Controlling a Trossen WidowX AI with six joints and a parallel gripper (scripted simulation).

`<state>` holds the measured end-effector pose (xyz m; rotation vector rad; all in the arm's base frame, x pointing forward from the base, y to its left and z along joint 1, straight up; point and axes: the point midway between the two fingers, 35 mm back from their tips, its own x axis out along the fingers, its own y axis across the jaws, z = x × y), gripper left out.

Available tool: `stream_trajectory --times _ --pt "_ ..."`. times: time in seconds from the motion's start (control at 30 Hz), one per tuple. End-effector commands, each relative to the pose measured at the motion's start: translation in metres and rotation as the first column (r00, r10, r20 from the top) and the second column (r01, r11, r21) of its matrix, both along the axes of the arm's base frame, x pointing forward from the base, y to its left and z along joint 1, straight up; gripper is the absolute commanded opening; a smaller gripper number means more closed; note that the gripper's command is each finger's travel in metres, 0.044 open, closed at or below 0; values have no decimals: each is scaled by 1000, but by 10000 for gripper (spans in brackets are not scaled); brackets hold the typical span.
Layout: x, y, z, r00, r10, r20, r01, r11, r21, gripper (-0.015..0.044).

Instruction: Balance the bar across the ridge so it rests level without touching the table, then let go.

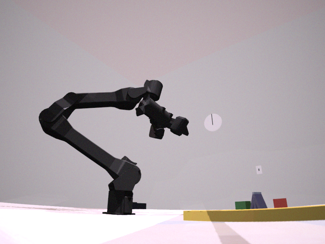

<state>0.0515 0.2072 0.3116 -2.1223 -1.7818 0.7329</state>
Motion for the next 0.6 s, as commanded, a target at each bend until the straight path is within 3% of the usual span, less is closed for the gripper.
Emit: stream_trajectory --times 0.0,0.1,0.57 --pt "1 0 0 1000 -4 -5 4 1000 -2 374" --pt "10 2 -2 996 -55 -76 53 998 -23 315" --pt "70 8 -13 808 -378 -453 334 926 -177 315"
